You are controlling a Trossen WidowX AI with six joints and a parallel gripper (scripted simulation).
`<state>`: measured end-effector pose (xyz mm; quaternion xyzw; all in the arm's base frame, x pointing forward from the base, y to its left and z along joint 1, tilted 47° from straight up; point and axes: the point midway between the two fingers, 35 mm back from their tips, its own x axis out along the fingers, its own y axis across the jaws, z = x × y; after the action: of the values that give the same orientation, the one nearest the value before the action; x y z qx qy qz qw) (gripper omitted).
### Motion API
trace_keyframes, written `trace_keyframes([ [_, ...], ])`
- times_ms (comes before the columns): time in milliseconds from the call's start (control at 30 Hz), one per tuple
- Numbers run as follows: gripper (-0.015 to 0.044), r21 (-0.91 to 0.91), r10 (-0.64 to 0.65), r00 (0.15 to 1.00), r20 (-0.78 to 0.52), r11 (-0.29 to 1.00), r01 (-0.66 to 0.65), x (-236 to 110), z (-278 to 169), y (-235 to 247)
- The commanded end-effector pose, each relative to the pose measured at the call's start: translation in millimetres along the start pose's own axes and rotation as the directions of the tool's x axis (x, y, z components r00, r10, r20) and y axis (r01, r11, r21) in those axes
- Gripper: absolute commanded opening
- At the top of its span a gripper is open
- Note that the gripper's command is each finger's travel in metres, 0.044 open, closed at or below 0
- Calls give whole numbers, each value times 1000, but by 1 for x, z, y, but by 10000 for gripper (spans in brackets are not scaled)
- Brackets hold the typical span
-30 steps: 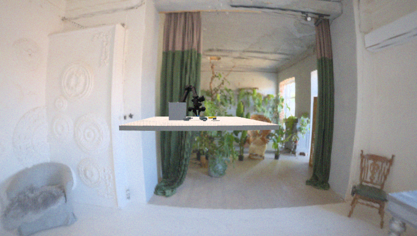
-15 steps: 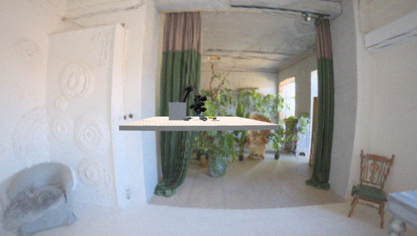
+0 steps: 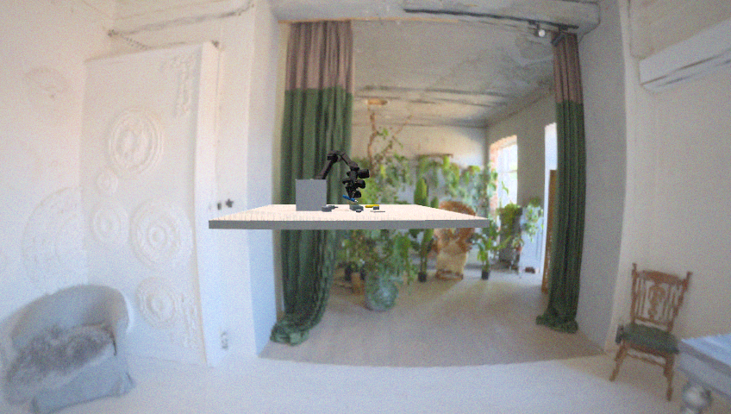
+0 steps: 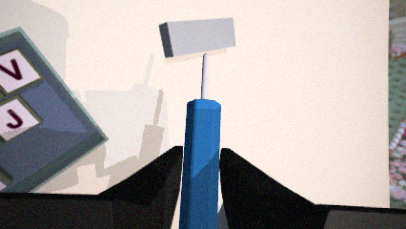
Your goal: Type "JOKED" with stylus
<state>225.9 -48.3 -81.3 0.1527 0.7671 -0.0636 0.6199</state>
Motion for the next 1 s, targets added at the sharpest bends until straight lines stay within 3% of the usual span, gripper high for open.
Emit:
trace_keyframes([
  [0,0,-147,-38,999,-20,989,34,-5,5,2],
  [433,0,-644,-172,982,-78,760,82,-27,18,16],
  [967,0,-979,-344,932,-113,197,-47,-59,29,37],
])
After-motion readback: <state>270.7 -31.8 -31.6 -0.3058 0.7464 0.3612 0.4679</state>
